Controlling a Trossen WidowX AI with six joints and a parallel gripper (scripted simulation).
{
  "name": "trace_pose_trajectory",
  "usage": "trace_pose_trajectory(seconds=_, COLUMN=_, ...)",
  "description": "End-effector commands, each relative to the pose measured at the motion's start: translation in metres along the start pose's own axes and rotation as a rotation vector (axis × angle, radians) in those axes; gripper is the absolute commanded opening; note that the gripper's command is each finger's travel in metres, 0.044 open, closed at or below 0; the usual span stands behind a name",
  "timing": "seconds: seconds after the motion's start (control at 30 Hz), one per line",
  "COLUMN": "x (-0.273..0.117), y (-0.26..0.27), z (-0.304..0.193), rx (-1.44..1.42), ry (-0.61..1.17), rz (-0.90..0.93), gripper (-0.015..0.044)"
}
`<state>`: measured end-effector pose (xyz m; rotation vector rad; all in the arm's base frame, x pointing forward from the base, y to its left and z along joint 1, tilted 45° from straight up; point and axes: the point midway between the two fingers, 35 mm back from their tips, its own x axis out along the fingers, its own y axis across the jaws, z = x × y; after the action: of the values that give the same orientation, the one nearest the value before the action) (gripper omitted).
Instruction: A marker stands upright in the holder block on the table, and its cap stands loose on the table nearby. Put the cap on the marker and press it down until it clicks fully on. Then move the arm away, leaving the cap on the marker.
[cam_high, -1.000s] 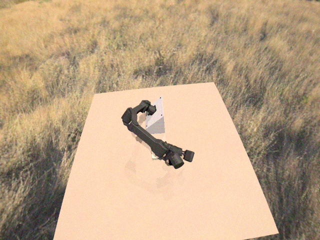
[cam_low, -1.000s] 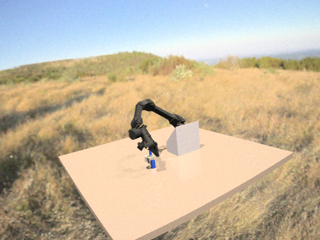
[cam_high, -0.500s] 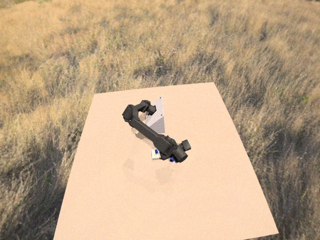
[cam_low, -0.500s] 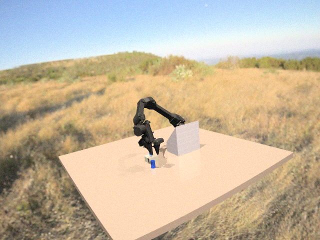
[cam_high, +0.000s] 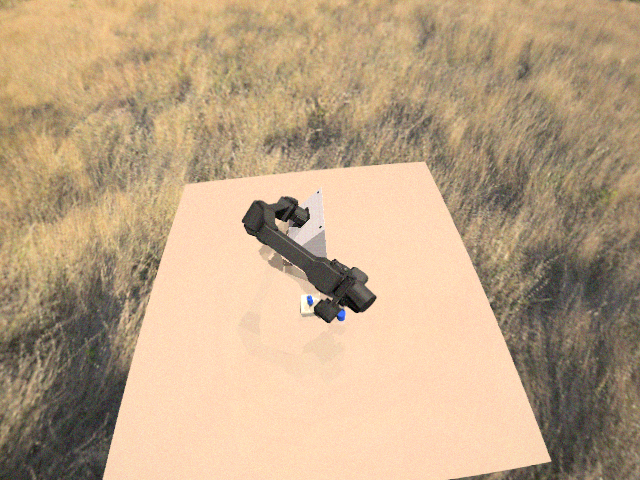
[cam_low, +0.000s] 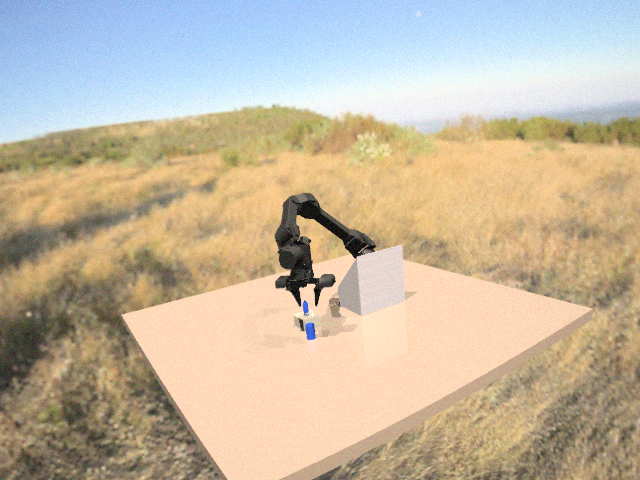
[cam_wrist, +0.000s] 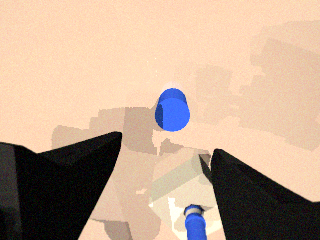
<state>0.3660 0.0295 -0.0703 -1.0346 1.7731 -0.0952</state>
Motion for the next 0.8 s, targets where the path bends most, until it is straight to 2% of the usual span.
trace_pose_trajectory(seconds=0.0, x=-0.001, y=-0.001, z=-0.001, rx=-0.029, ry=0.004, rz=-0.014, gripper=0.0252)
trace_pose_trajectory(seconds=0.17, x=0.034, y=-0.002, z=-0.001, rx=-0.028, ry=0.004, rz=-0.015, gripper=0.0252)
trace_pose_trajectory(seconds=0.77, x=0.061, y=-0.003, z=-0.001, rx=-0.028, ry=0.005, rz=-0.016, gripper=0.0252)
